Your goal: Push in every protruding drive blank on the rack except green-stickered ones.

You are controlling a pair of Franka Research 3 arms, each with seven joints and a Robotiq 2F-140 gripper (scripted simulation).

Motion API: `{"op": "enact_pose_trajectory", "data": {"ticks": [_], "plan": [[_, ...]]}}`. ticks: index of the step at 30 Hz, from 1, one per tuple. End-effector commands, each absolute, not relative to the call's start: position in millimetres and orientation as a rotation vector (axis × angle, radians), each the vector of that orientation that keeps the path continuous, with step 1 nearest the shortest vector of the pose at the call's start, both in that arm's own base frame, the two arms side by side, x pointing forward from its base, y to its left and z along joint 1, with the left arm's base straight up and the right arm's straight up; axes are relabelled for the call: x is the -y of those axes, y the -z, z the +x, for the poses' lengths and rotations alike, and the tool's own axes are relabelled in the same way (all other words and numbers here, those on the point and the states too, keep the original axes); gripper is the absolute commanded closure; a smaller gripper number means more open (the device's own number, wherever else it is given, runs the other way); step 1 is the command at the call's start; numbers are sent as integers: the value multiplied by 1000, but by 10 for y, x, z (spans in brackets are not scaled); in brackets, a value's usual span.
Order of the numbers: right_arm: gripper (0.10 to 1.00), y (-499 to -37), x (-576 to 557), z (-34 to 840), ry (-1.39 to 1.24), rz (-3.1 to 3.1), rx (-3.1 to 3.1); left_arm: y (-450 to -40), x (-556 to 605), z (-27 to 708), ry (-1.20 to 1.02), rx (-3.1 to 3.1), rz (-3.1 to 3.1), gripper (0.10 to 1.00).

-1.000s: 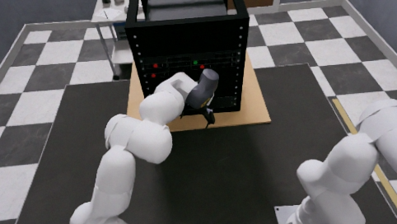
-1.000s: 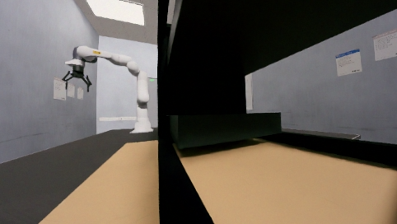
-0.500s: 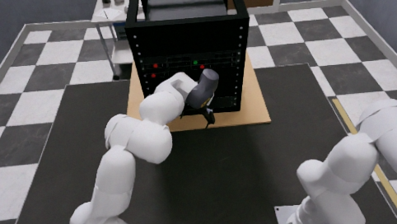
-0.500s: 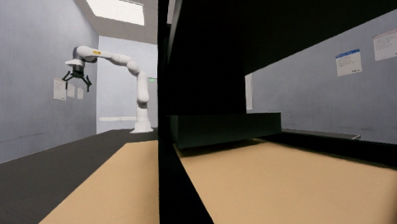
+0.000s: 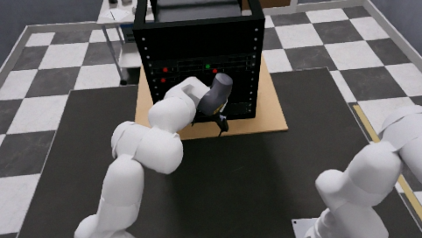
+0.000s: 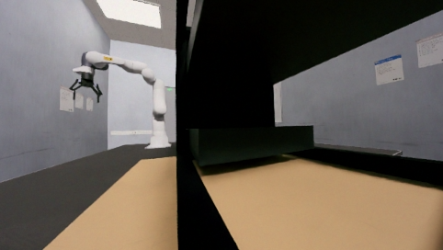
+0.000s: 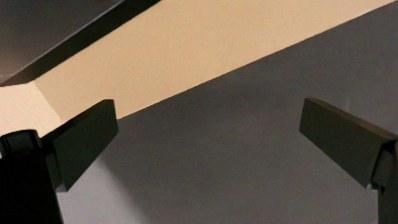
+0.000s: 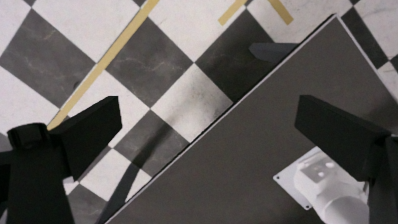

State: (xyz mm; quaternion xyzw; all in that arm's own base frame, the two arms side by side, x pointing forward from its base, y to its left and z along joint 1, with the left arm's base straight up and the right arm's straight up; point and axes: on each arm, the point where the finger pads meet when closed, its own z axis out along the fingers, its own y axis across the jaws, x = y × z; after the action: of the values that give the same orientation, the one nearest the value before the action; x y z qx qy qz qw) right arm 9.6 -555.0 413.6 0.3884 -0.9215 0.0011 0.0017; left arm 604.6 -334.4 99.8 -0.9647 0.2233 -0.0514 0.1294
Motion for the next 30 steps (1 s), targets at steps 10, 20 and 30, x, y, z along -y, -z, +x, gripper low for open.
{"op": "enact_pose_trajectory", "data": {"ticks": [10,20,30], "plan": [[98,-4130,5544,91,0,1226,2892,-999,3344,6047,150,-649,-2804,98],[98,-4130,5544,91,0,1226,2892,-1000,3344,6046,150,-651,-2803,98],[98,-4130,5544,91,0,1226,2892,-1011,3337,6044,150,-667,-2795,98]]}}
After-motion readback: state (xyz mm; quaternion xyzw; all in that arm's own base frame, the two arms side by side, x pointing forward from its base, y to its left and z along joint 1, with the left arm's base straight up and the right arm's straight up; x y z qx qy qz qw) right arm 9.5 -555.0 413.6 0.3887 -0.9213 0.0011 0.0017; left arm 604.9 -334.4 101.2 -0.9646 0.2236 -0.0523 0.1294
